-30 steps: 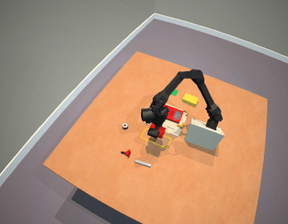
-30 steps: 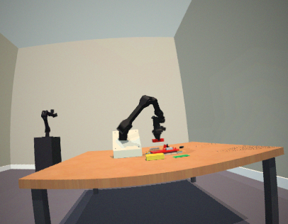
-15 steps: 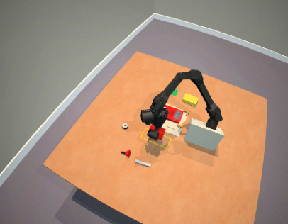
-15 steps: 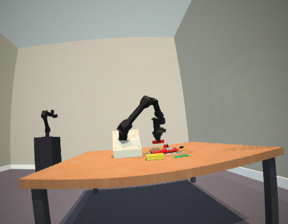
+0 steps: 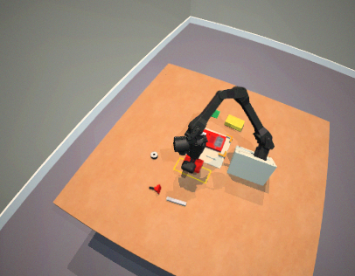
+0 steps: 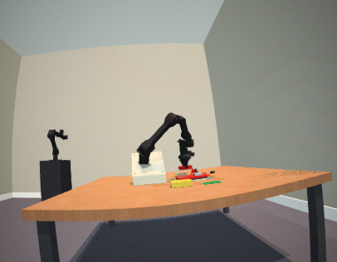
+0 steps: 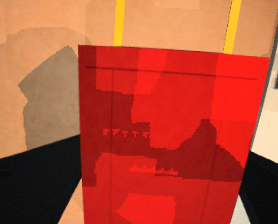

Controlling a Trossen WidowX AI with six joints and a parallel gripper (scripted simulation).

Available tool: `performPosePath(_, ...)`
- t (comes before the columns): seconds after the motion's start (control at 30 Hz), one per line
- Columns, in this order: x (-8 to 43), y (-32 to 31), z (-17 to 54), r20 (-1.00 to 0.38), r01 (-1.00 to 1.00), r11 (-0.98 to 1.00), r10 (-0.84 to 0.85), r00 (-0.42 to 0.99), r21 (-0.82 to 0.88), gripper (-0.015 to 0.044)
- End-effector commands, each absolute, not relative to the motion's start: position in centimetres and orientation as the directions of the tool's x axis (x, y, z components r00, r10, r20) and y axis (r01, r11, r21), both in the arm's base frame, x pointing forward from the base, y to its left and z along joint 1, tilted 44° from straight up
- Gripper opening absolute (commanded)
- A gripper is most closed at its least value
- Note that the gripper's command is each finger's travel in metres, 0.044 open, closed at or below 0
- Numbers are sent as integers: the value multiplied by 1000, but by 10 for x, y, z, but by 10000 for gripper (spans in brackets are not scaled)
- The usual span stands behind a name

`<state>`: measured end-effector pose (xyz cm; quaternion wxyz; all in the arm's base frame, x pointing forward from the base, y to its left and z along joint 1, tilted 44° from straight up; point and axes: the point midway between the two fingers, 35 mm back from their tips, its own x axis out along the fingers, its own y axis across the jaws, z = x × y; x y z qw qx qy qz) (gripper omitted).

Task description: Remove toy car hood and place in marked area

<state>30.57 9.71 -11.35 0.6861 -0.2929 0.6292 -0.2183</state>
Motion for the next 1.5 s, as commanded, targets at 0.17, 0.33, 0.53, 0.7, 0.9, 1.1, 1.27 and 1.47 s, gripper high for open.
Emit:
performPosePath(0.17, 305, 90, -120, -731, -77, 727, -674, 110, -682, 0)
performPosePath(0.33, 305, 86, -123, -730, -77, 727, -674, 110, -682, 0)
performPosePath(0.53, 305, 83, -127, -730, -77, 727, -674, 110, -683, 0)
performPosePath(0.7, 305, 79, -130, -730, -77, 726, -675, 110, -683, 0)
performPosePath(0.9, 306, 76, -134, -729, -76, 726, -675, 110, -684, 0)
performPosePath(1.1, 306, 72, -137, -729, -76, 725, -676, 110, -684, 0)
performPosePath(1.27, 306, 70, -139, -728, -76, 725, -676, 110, -684, 0)
performPosePath(1.47, 306, 69, -140, -728, -76, 725, -676, 110, -684, 0)
